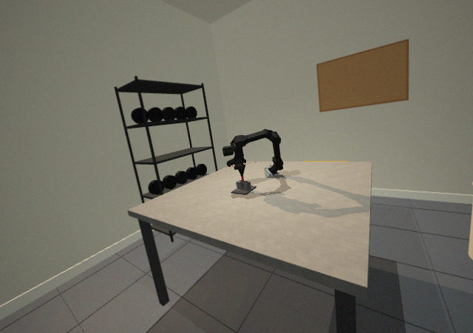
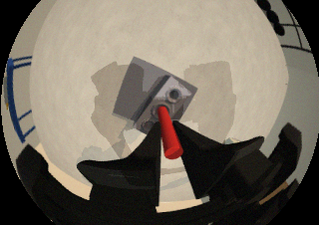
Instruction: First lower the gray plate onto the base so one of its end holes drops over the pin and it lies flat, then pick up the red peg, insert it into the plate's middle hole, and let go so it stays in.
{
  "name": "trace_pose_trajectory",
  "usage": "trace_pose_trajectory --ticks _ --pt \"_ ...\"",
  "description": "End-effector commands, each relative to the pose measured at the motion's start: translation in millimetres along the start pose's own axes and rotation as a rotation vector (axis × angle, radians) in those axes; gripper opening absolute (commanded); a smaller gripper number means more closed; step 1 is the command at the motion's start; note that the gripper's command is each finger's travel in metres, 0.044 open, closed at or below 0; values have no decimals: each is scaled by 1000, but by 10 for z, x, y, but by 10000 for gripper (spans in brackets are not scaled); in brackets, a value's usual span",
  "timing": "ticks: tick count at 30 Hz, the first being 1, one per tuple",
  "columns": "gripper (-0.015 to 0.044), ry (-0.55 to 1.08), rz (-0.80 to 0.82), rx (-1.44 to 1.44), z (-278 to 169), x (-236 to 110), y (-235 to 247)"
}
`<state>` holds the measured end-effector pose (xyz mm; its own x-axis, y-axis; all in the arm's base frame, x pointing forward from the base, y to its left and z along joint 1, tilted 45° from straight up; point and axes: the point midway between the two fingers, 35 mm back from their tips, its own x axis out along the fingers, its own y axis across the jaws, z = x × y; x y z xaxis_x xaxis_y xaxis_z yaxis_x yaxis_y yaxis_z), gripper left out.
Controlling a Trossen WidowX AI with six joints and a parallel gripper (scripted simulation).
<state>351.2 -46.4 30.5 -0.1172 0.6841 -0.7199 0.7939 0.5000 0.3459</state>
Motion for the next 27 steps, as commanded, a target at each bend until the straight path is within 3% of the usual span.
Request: trace_pose_trajectory --ticks 1,24,27 --pt "0 -1 1 0 3 -7 2" --pt "0 -1 -1 -5 0 7 12" --pt "79 -1 -1 -5 0 7 12"
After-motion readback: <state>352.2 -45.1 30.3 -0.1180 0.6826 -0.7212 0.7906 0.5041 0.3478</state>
